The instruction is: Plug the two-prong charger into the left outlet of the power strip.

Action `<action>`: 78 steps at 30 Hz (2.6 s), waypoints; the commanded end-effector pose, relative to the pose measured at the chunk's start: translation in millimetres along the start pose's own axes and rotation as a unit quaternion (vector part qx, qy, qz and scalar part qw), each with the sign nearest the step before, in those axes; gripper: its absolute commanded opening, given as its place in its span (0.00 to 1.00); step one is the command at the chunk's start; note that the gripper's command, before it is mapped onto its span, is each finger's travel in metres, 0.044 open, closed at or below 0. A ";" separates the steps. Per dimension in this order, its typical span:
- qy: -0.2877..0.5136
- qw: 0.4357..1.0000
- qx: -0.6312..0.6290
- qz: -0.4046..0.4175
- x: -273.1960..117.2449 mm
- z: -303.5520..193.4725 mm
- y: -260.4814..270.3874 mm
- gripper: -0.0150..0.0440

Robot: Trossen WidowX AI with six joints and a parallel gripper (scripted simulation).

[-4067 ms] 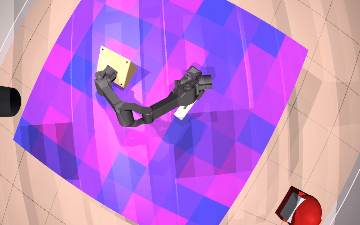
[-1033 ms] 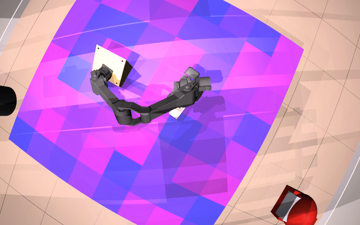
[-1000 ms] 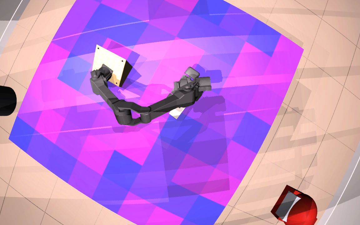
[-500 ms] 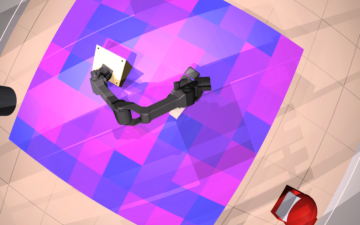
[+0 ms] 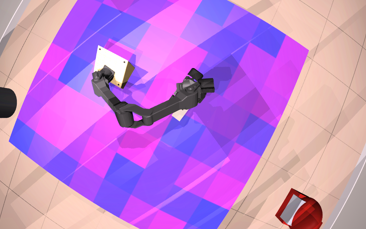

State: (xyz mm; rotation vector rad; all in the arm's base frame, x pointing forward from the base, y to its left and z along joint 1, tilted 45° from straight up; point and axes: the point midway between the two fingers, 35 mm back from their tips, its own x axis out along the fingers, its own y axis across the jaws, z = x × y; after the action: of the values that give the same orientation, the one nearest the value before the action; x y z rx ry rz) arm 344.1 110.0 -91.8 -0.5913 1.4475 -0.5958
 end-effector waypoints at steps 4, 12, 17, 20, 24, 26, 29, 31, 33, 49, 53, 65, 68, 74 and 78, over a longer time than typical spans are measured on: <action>-0.008 1.000 0.008 0.002 1.5 4.9 -0.7 0.25; -0.008 1.000 0.008 0.002 1.1 4.0 -0.7 0.25; -0.008 1.000 0.008 0.002 0.7 3.5 -0.7 0.25; -0.008 1.000 0.008 0.002 0.3 3.3 -0.7 0.25; -0.008 1.000 0.008 0.002 -0.1 3.0 -0.7 0.25; -0.008 1.000 0.008 0.002 -0.3 2.8 -0.7 0.25; -0.008 1.000 0.007 0.002 -0.6 2.6 -0.7 0.25; -0.008 1.000 0.007 0.002 -0.9 2.4 -0.7 0.25; -0.008 1.000 0.007 0.002 -1.0 2.4 -0.7 0.25; -0.003 1.000 0.004 0.002 -0.6 0.2 -0.4 0.25; -0.003 1.000 0.004 0.002 -0.6 0.2 -0.4 0.43; -0.003 1.000 0.004 0.002 -0.6 0.2 -0.4 0.97; -0.003 1.000 0.004 0.002 -0.5 -0.1 -0.4 1.00; -0.003 1.000 0.004 0.002 -0.4 -1.9 -0.3 1.00; -0.004 1.000 0.005 0.002 -0.2 -3.3 -0.3 1.00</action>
State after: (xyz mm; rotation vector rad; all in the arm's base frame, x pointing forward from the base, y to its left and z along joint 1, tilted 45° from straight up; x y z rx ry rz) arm 342.4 110.1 -91.1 -0.5855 1.4402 -0.5933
